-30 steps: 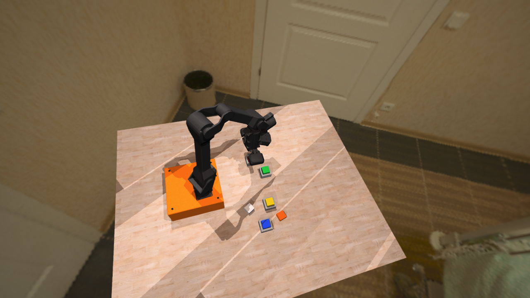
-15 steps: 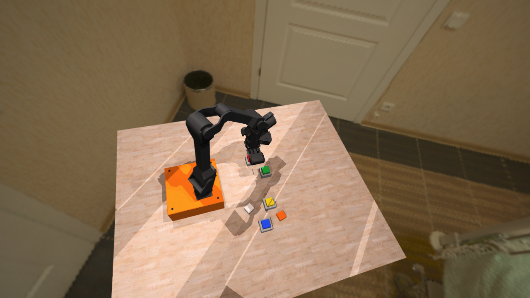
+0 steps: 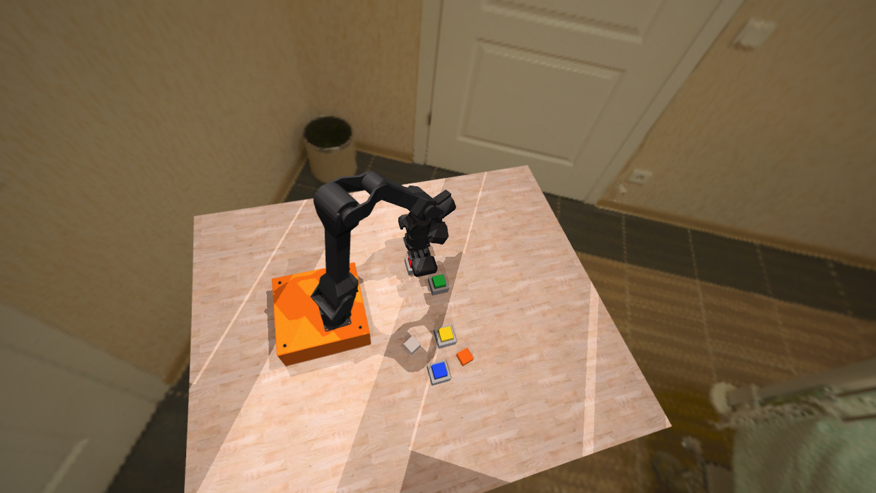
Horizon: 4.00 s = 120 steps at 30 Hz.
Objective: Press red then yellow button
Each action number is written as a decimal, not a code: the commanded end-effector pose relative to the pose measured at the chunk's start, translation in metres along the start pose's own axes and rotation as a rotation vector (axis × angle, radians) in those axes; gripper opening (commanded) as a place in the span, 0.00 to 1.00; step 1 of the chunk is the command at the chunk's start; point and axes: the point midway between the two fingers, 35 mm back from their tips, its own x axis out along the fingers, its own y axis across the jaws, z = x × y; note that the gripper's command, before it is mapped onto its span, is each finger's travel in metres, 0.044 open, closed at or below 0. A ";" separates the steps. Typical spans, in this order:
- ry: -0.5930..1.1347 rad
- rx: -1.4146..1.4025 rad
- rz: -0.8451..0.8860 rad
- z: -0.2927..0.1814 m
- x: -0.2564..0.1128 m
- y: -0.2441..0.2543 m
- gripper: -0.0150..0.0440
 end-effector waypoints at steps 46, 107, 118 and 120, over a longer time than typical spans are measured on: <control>0.001 0.003 -0.002 0.008 -0.083 -0.017 0.29; 0.001 0.003 -0.022 0.021 0.010 -0.236 0.29; 0.001 0.003 -0.022 0.021 0.010 -0.236 0.29; 0.000 0.000 -0.025 0.022 0.006 -0.236 0.29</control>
